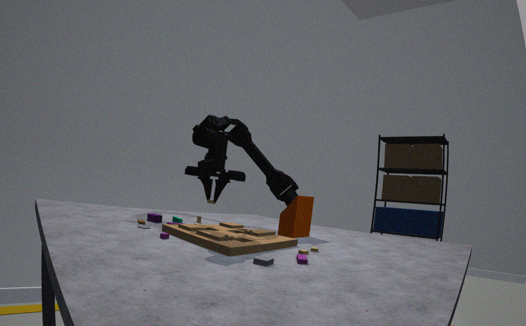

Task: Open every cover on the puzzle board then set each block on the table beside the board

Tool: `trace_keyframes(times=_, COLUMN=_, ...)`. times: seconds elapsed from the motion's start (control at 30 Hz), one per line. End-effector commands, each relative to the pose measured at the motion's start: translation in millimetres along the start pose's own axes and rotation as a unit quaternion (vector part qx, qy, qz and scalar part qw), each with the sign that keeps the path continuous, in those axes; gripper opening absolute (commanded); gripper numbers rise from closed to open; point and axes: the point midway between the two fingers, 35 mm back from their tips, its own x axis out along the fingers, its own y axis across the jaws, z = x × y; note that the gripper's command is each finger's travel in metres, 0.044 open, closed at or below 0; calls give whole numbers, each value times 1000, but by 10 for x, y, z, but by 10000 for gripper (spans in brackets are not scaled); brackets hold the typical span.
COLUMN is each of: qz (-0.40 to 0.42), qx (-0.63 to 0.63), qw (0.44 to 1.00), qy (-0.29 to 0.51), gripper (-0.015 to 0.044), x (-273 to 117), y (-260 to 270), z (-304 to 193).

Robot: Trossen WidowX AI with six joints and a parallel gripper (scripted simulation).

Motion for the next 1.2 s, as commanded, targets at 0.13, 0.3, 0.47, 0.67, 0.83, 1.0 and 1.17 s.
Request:
trace_keyframes(times=0.13, qz=5, qx=0, qw=1000, qy=1, gripper=80, x=-9, y=-215, z=-259)
trace_keyframes(times=0.3, qz=6, qx=0, qw=1000, qy=1, gripper=80, x=-14, y=-331, z=-421)
trace_keyframes(times=0.47, qz=7, qx=0, qw=1000, qy=0, gripper=80, x=-17, y=-436, z=-589)
trace_keyframes(times=0.67, qz=7, qx=-1, qw=1000, qy=0, gripper=80, x=-20, y=-547, z=-800)
trace_keyframes(times=0.83, qz=7, qx=-1, qw=1000, qy=0, gripper=80, x=-21, y=-625, z=-979)
trace_keyframes(times=1.0, qz=6, qx=-1, qw=1000, qy=1, gripper=80, x=-22, y=-690, z=-1160)
trace_keyframes(times=1.17, qz=4, qx=-1, qw=1000, qy=2, gripper=80, x=-23, y=-742, z=-1348)
